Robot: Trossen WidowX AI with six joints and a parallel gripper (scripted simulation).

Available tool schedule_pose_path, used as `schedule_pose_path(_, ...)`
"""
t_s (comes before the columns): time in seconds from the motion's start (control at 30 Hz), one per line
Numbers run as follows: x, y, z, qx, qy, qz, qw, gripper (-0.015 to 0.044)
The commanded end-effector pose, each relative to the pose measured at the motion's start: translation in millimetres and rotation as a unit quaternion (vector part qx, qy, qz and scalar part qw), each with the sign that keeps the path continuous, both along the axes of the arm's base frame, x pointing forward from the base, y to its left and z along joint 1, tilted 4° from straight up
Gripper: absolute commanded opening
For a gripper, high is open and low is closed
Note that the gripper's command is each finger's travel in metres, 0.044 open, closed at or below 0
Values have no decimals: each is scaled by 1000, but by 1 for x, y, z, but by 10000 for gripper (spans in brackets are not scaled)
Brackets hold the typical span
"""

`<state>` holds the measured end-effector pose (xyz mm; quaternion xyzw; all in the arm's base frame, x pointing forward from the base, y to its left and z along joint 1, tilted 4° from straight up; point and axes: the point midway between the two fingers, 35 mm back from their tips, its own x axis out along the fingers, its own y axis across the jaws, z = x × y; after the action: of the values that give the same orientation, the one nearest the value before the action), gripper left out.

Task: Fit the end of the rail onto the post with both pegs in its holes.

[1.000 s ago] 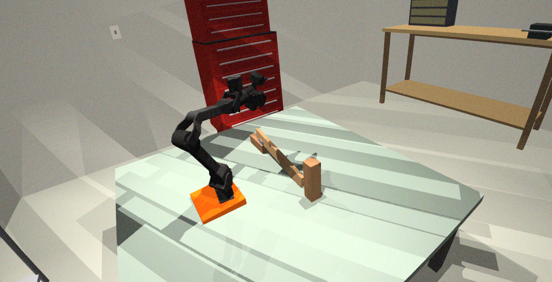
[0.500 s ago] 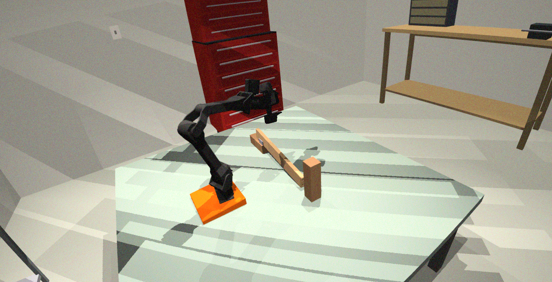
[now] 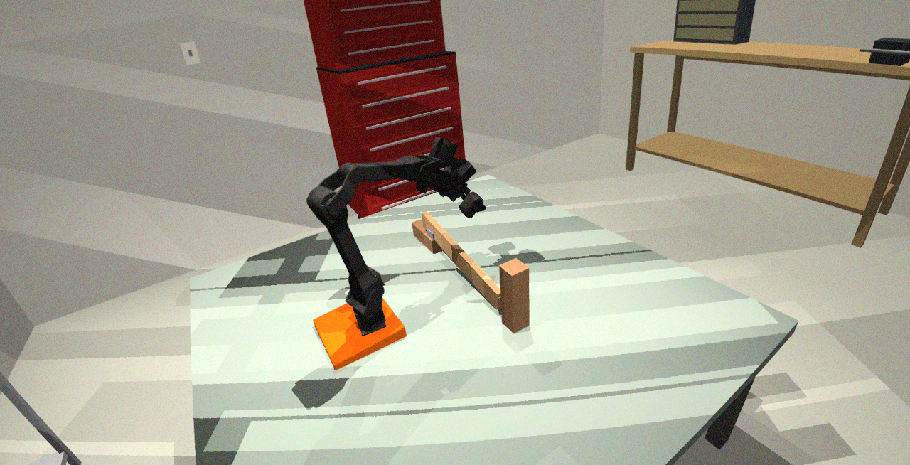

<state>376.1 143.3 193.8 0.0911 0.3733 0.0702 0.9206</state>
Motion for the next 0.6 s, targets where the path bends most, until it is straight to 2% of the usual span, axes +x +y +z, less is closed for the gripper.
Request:
schedule_pose_path(0.0,-4,-56,-55,-275,104,257,921,440)
schedule_pose_path(0.27,-19,-89,-82,-355,166,427,815,440)
schedule_pose_path(0.57,-40,-123,-103,-368,203,607,675,440)
